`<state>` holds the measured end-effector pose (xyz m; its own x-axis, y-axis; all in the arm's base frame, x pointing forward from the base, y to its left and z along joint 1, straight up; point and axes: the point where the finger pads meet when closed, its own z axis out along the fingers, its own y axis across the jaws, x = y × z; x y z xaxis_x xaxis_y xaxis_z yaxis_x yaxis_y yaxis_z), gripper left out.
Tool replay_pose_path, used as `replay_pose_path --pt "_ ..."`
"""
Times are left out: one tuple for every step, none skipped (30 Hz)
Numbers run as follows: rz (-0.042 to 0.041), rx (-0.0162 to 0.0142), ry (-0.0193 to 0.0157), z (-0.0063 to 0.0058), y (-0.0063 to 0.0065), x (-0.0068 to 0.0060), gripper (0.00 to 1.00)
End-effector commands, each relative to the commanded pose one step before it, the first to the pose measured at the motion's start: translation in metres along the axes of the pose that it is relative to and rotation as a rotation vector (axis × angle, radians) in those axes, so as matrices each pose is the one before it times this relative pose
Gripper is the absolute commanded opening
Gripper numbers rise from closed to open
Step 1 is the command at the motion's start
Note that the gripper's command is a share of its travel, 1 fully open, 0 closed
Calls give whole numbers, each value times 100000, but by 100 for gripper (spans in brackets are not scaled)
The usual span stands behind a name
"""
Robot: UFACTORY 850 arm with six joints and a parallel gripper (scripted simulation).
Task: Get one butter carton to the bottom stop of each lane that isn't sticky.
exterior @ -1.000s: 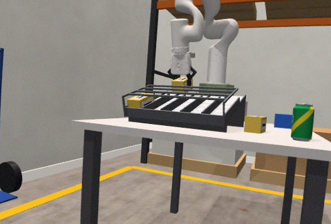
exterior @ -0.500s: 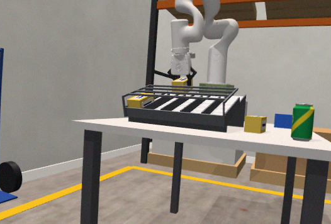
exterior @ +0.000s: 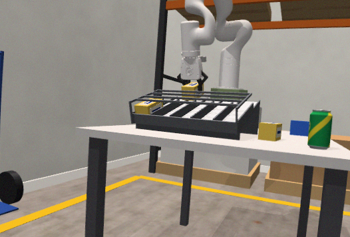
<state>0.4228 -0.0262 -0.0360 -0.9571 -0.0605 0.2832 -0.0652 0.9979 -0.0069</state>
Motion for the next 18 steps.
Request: replay_pose_path --pt "6 15 -142 -69 -9 -64 0" --pt "0 0 0 0 0 0 0" --pt "0 0 -2 234 3 1 0" --pt "0 0 0 0 0 0 0" --pt "0 0 0 0 0 0 0" --pt "0 0 0 0 0 0 0" --pt "0 0 0 0 0 0 0" --pt "0 0 0 0 0 0 0" --pt "0 0 0 0 0 0 0" --pt "0 0 0 0 0 0 0" --pt "0 0 0 0 0 0 0" --pt "0 0 0 0 0 0 0" --pt "0 0 0 0 0 0 0" --pt "0 0 0 0 0 0 0" --pt "0 0 0 0 0 0 0" --pt "0 0 0 0 0 0 0" --pt "0 0 0 0 0 0 0" --pt "0 0 0 0 0 0 0"
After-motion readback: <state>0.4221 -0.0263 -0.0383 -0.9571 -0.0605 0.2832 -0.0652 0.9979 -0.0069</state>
